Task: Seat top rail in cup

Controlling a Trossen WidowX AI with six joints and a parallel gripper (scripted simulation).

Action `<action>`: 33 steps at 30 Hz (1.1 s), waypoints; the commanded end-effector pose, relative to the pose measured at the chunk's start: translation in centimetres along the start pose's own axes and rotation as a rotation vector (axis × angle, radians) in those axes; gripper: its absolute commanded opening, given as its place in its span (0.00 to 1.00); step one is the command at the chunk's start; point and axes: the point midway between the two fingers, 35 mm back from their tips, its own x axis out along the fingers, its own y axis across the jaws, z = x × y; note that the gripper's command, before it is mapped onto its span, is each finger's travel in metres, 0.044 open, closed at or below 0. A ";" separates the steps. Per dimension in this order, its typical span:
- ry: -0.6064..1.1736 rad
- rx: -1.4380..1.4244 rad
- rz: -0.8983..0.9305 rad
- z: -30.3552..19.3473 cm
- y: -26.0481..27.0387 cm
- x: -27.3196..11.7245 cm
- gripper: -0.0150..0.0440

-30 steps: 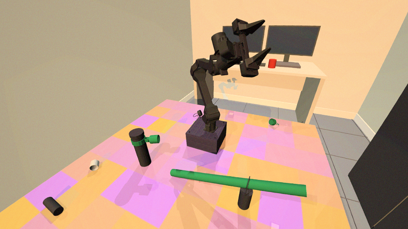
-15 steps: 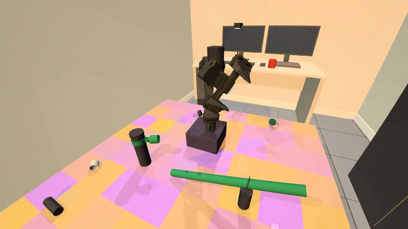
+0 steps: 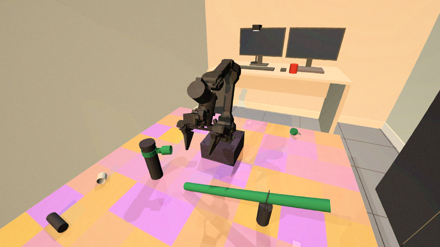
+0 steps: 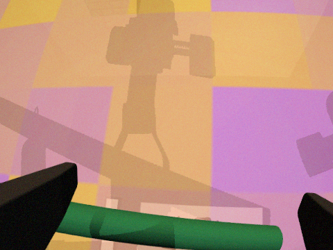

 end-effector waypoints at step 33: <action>0.244 -1.285 0.226 -4.9 -16.5 -0.7 1.00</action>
